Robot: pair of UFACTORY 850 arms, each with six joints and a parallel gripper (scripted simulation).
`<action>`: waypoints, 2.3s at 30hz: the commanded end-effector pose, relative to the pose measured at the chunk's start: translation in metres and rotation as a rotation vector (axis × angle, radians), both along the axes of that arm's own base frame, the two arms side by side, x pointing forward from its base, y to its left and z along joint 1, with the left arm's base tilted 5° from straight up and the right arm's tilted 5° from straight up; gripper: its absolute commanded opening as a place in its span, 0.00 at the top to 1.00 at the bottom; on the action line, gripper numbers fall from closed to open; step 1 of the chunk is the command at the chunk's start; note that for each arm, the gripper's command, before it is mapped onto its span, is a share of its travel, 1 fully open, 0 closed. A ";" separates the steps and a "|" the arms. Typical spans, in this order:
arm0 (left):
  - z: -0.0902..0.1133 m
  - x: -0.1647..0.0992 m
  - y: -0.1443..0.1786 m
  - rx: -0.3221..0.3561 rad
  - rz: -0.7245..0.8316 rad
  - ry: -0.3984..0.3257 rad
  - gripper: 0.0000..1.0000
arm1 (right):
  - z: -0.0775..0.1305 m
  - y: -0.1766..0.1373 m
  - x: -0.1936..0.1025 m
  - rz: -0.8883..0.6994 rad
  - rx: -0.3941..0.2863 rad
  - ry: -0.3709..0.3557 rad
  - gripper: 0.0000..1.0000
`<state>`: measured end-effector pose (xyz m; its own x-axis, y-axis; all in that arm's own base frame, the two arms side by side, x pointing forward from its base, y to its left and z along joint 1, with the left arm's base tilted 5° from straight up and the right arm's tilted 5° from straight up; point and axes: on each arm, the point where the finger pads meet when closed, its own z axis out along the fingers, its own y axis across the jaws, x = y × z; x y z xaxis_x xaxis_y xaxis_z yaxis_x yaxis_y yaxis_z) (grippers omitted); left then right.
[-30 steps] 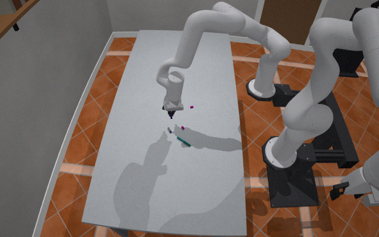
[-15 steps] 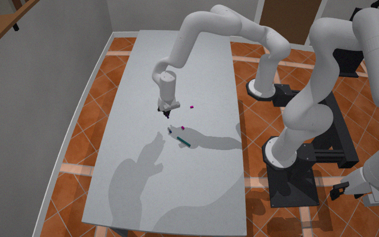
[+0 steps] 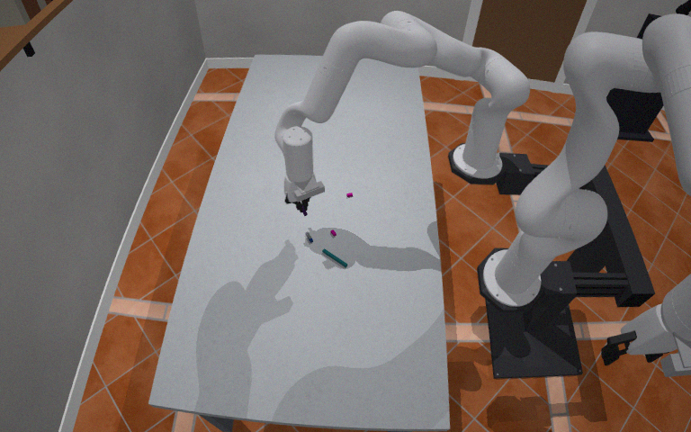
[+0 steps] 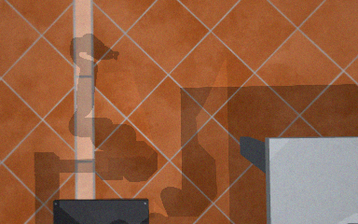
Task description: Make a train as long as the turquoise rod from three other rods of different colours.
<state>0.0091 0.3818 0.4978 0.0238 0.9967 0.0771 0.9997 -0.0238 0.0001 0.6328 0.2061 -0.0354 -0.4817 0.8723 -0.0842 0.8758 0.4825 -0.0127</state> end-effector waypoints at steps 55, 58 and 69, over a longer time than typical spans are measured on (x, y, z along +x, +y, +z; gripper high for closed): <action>0.001 0.000 0.000 0.002 0.000 0.000 0.00 | -0.087 -0.006 0.006 0.001 0.002 0.002 0.94; 0.001 0.000 0.000 0.002 0.000 0.000 0.00 | -0.087 -0.006 0.006 0.001 0.002 0.002 0.94; 0.001 0.000 0.000 0.002 0.000 0.000 0.00 | -0.087 -0.006 0.006 0.001 0.002 0.002 0.94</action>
